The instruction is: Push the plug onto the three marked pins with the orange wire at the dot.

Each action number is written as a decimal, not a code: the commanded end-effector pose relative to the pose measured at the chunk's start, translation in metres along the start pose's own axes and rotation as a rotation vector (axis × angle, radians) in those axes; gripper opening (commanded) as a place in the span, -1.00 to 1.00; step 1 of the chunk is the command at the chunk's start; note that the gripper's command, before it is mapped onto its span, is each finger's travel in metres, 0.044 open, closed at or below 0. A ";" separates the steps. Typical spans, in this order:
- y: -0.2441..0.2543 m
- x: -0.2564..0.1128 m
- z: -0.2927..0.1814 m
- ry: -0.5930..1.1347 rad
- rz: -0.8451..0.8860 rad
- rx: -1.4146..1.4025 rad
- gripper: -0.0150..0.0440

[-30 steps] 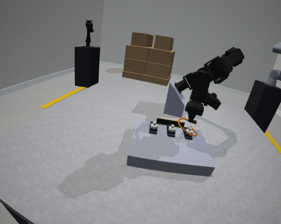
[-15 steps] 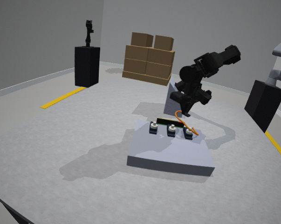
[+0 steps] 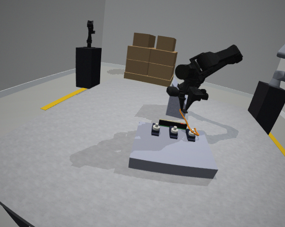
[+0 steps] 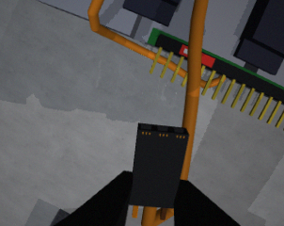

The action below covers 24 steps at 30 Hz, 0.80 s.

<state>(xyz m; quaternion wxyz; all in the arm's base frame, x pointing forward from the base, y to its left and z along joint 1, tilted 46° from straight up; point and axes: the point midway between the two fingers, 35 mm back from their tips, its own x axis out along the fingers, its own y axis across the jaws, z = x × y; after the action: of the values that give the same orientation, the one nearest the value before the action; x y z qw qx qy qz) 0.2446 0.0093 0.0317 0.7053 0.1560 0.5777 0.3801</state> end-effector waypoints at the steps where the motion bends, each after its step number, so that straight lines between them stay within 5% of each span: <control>1: 0.001 0.002 -0.016 0.006 -0.005 0.127 -0.49; 24: 0.001 0.044 -0.013 0.004 -0.002 0.213 -0.49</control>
<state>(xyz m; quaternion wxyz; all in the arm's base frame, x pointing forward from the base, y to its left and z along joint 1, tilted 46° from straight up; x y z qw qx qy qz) 0.2257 0.0372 -0.0026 0.6830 0.2275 0.6181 0.3158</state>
